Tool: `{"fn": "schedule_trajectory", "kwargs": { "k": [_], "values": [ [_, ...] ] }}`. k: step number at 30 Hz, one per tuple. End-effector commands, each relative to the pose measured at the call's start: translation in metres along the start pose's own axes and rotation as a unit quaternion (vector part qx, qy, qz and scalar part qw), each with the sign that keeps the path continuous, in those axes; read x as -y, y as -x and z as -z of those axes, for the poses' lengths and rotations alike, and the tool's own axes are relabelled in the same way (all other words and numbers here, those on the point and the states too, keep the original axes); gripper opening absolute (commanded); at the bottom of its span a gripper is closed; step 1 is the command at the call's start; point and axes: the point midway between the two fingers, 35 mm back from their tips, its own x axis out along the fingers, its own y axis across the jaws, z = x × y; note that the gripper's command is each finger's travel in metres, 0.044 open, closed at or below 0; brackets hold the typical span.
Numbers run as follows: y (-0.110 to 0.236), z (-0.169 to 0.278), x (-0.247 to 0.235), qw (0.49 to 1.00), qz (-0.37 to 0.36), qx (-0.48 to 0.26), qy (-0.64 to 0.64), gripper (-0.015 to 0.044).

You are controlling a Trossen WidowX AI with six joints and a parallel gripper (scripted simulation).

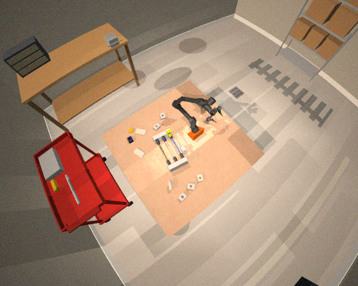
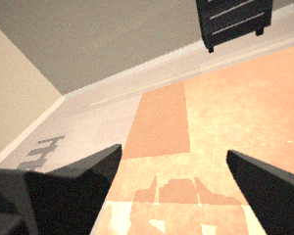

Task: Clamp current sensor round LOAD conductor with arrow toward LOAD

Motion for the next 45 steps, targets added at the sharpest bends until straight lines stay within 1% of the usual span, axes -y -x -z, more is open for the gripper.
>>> {"fn": "schedule_trajectory", "kwargs": {
  "k": [1,2,4,8,14,21,27,31,36,40,45],
  "values": [
    [0.0,-0.001,0.0,1.0,0.0,0.001,-0.001,0.0426],
    [0.0,-0.004,0.001,1.0,-0.001,0.003,-0.005,0.044],
    [0.001,-0.016,0.005,1.0,-0.003,0.012,-0.02,0.044],
    [0.005,-0.058,0.023,0.996,-0.01,0.048,-0.074,0.044],
    [0.023,-0.128,0.062,0.982,-0.019,0.136,-0.133,0.044],
    [0.063,-0.196,0.134,0.947,0.003,0.259,-0.19,0.044],
    [0.112,-0.23,0.21,0.902,0.053,0.364,-0.227,0.044],
    [0.152,-0.236,0.262,0.863,0.104,0.429,-0.245,0.044],
    [0.208,-0.225,0.325,0.806,0.184,0.498,-0.261,0.044],
    [0.255,-0.202,0.369,0.754,0.261,0.539,-0.269,0.044],
    [0.314,-0.156,0.41,0.681,0.368,0.571,-0.274,0.044]
  ]
}}
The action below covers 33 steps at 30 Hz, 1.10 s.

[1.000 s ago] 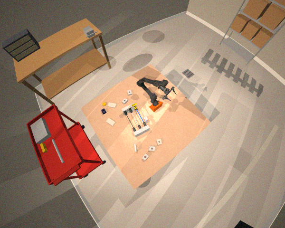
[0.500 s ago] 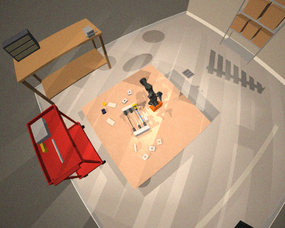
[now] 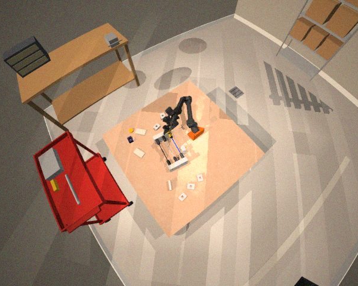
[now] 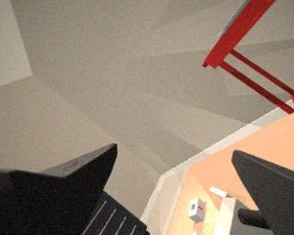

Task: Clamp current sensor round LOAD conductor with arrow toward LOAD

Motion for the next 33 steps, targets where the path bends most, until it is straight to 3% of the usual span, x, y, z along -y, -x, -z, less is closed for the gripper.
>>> {"fn": "schedule_trajectory", "kwargs": {
  "k": [1,9,16,24,28,33],
  "values": [
    [0.014,-0.035,0.048,0.995,0.067,0.066,0.023,0.044],
    [0.076,-0.097,0.146,0.949,0.241,0.178,0.095,0.044],
    [0.081,-0.099,0.154,0.945,0.256,0.181,0.097,0.044],
    [0.0,-0.004,0.154,0.963,0.257,-0.048,-0.064,0.044],
    [-0.024,0.057,0.142,0.933,0.288,-0.179,-0.117,0.044],
    [-0.029,0.13,0.122,0.866,0.358,-0.324,-0.133,0.044]
  ]
}}
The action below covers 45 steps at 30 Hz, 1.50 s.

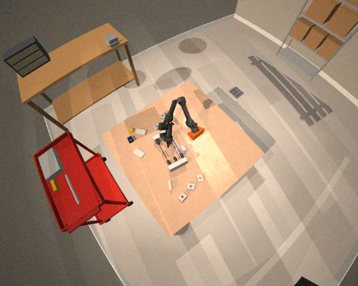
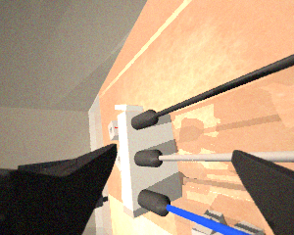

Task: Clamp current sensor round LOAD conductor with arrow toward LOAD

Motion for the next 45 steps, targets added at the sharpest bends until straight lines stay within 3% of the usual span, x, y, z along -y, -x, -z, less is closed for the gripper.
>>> {"fn": "schedule_trajectory", "kwargs": {
  "k": [1,6,12,45],
  "values": [
    [-0.017,0.046,-0.007,0.993,0.081,-0.09,0.013,0.044],
    [-0.022,0.106,-0.004,0.956,0.229,-0.171,0.061,0.044],
    [-0.009,0.146,0.002,0.891,0.393,-0.174,0.148,0.044],
    [-0.039,0.155,0.038,0.889,0.397,-0.172,0.151,0.044]
  ]
}}
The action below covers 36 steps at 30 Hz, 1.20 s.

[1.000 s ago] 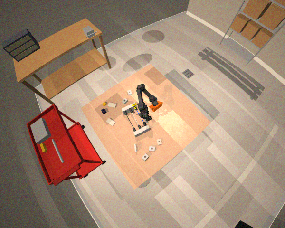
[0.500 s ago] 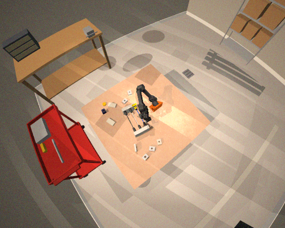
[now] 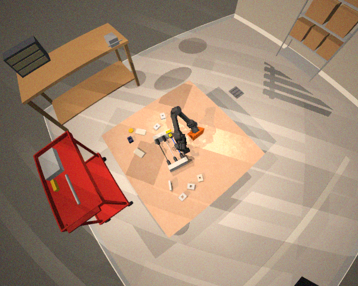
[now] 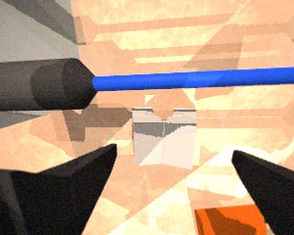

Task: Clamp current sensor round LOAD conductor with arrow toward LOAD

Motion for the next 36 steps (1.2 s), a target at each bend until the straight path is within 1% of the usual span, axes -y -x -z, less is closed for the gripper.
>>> {"fn": "schedule_trajectory", "kwargs": {
  "k": [1,9,12,32,36],
  "values": [
    [-0.008,0.001,0.001,1.0,0.004,0.0,0.003,0.044],
    [-0.018,0.002,0.002,1.0,0.004,0.0,0.003,0.044],
    [-0.014,0.001,0.001,1.0,0.001,0.0,0.0,0.0361],
    [-0.014,0.001,0.001,1.0,0.001,0.0,0.0,0.0228],
    [-0.006,0.0,0.0,1.0,0.001,0.0,0.0,0.0123]
  ]
}}
